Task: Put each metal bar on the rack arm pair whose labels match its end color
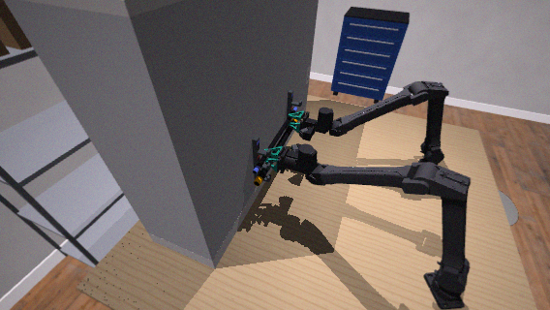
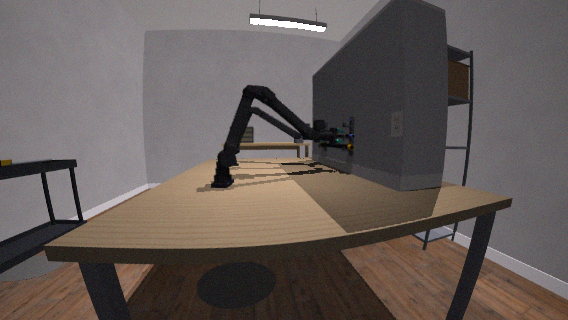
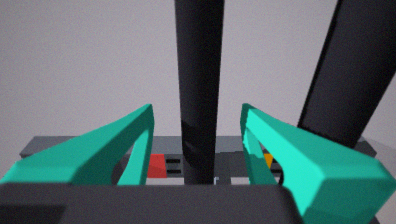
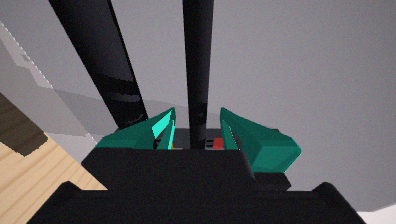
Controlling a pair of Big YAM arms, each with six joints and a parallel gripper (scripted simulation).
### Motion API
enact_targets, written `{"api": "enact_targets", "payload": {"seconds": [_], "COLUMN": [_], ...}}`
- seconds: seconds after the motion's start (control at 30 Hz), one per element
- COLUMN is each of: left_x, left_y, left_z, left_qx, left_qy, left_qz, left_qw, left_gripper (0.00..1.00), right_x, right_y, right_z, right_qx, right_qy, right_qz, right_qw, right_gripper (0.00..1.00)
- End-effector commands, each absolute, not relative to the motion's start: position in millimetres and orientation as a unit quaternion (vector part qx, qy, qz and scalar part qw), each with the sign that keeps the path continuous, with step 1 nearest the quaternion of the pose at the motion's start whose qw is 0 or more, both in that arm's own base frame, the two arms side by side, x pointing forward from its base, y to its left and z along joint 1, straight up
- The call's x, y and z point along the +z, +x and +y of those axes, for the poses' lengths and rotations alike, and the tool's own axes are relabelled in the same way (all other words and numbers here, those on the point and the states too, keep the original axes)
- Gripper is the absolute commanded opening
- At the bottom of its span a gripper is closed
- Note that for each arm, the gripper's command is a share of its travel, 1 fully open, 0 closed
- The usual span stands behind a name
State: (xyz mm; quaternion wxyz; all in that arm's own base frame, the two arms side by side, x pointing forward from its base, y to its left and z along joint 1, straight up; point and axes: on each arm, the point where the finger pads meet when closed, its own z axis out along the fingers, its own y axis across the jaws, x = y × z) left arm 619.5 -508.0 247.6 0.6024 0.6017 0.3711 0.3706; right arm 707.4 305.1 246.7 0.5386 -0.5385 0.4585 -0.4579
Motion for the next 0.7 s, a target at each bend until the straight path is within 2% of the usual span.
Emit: {"api": "enact_targets", "payload": {"seconds": [0.0, 0.37, 0.67], "left_x": [293.6, 291.9, 292.7], "left_y": [638.7, 640.5, 640.6], "left_z": [-511.8, -512.3, -512.1], "left_qx": [0.372, 0.372, 0.373], "left_qy": [0.571, 0.572, 0.571], "left_qz": [0.374, 0.374, 0.374], "left_qw": [0.629, 0.628, 0.628], "left_gripper": [0.54, 0.54, 0.43], "right_x": [270.1, 269.6, 269.7], "right_y": [723.9, 726.4, 726.9], "right_z": [306.1, 306.3, 306.2], "right_qx": [-0.458, -0.458, -0.458], "right_qy": [-0.518, -0.518, -0.518], "right_qz": [0.46, 0.46, 0.46], "right_qw": [0.557, 0.557, 0.557], "right_gripper": [0.54, 0.54, 0.43]}}
